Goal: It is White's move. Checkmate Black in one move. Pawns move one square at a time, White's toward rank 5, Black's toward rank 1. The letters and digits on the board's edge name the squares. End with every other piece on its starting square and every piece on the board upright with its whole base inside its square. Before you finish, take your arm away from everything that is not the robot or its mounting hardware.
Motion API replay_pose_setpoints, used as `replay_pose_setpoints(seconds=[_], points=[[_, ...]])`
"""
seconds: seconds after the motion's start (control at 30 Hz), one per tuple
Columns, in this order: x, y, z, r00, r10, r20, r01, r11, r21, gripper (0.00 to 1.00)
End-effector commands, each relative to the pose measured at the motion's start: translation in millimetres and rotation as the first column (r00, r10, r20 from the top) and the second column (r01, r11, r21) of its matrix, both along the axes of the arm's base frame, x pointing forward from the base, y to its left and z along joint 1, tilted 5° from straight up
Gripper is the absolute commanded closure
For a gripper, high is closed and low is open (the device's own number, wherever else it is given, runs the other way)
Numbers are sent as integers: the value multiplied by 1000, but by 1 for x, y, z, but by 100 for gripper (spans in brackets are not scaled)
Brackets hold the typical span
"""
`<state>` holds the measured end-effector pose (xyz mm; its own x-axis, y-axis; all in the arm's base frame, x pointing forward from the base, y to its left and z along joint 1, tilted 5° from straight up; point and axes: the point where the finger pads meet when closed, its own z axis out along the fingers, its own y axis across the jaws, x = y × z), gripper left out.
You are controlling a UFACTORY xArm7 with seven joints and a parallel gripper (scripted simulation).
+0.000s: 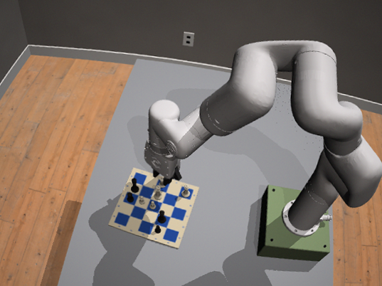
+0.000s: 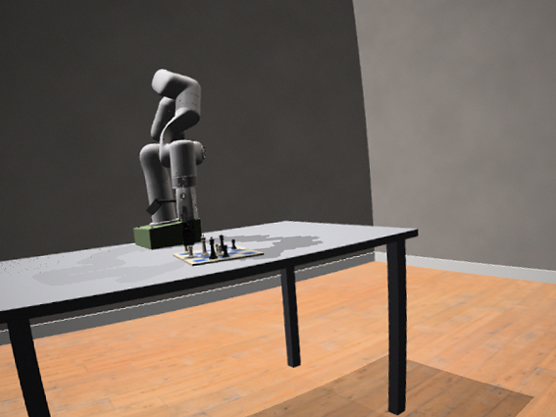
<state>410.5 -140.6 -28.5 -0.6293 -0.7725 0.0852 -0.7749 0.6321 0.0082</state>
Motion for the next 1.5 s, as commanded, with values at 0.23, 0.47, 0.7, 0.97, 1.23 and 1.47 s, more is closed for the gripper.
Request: replay_pose_setpoints(seconds=[0.23,0.47,0.7,0.97,1.23,1.47], points=[[2,0,1,1000,0,4,0,1000,-1,63],[2,0,1,1000,0,4,0,1000,-1,63],[2,0,1,1000,0,4,0,1000,-1,63],[2,0,1,1000,0,4,0,1000,-1,63],[2,0,1,1000,0,4,0,1000,-1,63],[1,-1,-5,1000,0,4,0,1000,-1,63]])
